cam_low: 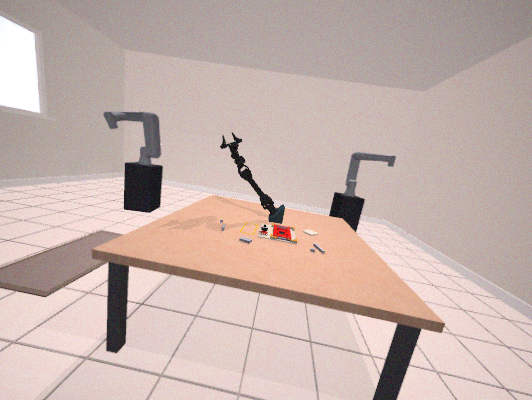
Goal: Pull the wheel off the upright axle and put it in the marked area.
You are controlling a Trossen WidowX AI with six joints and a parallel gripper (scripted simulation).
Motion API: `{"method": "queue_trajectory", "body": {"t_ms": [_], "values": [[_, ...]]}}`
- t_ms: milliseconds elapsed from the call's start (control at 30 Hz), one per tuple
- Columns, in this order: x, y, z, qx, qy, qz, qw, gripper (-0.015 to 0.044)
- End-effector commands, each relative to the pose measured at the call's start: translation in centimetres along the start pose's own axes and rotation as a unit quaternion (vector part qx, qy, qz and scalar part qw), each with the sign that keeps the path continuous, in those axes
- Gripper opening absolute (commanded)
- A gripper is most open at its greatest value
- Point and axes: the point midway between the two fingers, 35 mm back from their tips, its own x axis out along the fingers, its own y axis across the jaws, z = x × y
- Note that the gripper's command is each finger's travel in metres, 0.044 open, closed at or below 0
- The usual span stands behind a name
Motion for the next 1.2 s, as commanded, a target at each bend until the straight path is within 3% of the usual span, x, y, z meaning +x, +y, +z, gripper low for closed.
{"method": "queue_trajectory", "body": {"t_ms": [0,100,567,867,1167], "values": [[0.0,-0.2,0.0,-0.002,0.002,-0.001,1.0,0.0374],[0.2,-2.5,-0.6,-0.027,0.023,-0.015,0.999,0.03],[0.2,-18.5,2.2,-0.182,0.101,-0.144,0.967,0.03],[-0.5,-28.1,9.7,-0.27,0.098,-0.251,0.924,0.03],[-2.1,-34.9,20.9,-0.346,0.048,-0.359,0.865,0.03]]}}
